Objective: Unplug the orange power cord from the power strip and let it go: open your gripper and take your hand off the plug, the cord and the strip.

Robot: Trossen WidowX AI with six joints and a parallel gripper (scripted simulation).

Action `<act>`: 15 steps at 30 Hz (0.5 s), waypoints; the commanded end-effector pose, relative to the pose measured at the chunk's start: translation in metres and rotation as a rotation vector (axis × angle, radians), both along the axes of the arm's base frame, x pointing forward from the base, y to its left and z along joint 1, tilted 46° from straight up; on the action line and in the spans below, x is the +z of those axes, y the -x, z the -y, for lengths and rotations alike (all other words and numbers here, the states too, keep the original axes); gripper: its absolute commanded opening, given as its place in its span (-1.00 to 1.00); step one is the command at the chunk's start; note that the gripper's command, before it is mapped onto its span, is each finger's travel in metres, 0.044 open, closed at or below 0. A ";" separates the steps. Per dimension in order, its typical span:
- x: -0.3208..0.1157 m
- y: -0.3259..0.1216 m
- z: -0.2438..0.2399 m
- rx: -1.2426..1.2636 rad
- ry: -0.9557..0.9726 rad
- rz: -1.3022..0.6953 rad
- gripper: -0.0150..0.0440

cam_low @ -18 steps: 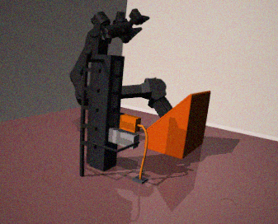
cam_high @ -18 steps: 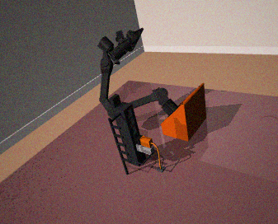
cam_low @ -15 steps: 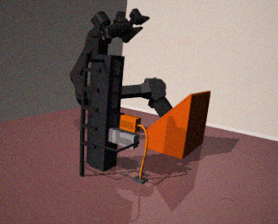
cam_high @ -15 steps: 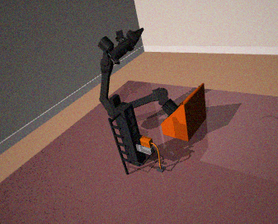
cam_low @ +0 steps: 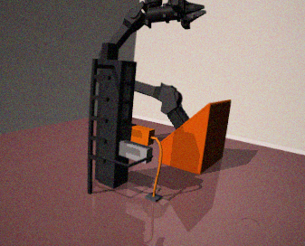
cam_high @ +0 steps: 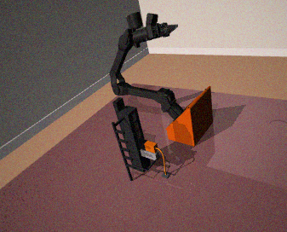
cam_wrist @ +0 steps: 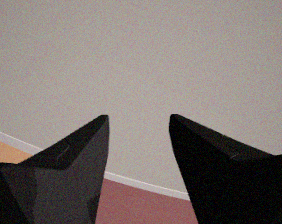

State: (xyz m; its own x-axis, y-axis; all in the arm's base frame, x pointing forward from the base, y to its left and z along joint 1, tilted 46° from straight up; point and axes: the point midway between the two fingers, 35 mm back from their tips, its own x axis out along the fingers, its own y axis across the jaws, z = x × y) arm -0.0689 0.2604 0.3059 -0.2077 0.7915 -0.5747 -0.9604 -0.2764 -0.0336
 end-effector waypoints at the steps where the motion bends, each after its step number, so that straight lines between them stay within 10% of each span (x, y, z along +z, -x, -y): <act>1: -0.031 -0.043 -0.028 -0.147 0.127 0.117 0.05; 15: -0.161 -0.227 -0.017 -0.485 0.806 0.408 0.05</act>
State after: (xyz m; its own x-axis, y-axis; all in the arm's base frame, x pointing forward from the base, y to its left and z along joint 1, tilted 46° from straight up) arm 0.1238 0.2906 0.1698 0.3400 0.2429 -0.9085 -0.9399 0.0550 -0.3370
